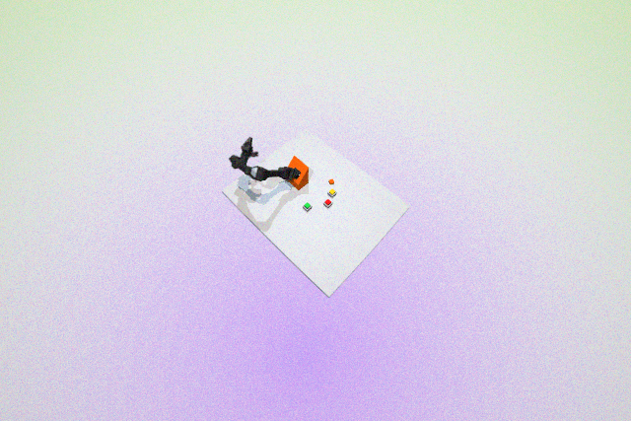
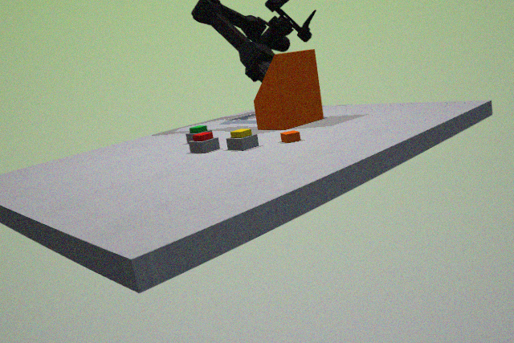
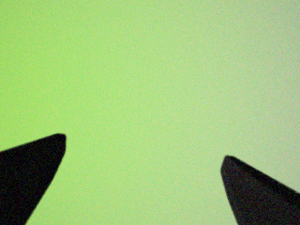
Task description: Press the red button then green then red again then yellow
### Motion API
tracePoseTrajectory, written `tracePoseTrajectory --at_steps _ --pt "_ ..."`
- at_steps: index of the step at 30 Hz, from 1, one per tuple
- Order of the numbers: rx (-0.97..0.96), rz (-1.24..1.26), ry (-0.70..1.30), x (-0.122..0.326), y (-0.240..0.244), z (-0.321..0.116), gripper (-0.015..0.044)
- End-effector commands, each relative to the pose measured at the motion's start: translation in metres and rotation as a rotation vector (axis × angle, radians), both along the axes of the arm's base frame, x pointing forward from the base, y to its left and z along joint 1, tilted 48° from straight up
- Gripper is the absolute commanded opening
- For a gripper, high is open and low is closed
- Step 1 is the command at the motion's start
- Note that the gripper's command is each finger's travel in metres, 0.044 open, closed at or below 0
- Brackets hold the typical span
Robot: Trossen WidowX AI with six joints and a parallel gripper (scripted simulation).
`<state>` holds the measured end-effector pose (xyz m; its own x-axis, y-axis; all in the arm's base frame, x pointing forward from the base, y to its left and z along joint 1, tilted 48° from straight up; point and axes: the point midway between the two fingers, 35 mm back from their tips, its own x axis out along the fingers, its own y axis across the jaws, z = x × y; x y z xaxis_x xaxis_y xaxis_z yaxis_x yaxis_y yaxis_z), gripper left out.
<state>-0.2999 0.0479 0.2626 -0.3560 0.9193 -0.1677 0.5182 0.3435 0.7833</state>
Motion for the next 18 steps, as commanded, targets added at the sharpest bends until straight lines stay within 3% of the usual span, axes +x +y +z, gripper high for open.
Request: tracePoseTrajectory --at_steps 1,7,18 --pt "-0.004 0.003 0.001 0.000 -0.001 0.000 0.0400" --pt "-0.184 0.138 0.131 -0.001 -0.050 -0.007 0.0400" --pt "-0.784 0.416 0.498 0.026 -0.194 -0.009 0.0400"
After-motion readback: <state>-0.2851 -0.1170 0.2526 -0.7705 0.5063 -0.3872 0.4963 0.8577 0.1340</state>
